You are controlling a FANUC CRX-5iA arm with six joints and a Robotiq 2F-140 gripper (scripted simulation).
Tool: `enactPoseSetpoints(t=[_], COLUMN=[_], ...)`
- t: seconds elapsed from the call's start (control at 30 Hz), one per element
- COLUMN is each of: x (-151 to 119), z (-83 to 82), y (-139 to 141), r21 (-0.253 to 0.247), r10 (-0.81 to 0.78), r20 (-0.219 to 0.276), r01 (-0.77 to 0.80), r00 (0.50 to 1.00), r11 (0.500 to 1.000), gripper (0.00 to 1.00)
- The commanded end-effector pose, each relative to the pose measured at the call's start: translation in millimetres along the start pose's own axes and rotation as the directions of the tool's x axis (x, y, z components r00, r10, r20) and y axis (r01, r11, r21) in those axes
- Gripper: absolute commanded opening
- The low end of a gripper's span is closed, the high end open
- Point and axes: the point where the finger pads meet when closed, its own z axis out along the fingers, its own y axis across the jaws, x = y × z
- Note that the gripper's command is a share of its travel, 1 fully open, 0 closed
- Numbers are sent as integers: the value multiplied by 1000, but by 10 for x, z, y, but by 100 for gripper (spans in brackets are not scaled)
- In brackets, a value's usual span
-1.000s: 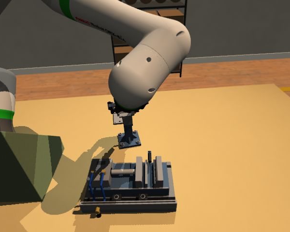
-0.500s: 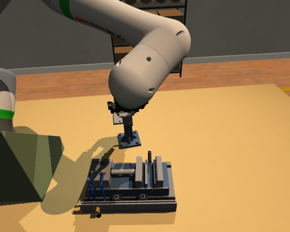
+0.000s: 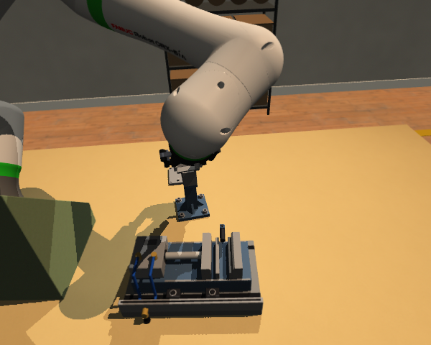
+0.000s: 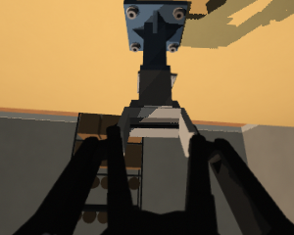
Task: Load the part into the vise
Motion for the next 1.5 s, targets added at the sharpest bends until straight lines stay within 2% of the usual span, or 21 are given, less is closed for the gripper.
enactPoseSetpoints(t=[0.0,1.47], x=[-11,-157], z=[-13,-159], y=[-1,-1], r21=[0,0], r10=[0,0], r20=[0,0], r01=[0,0], r00=[1000,1000], r11=[1000,1000], gripper=[0,0])
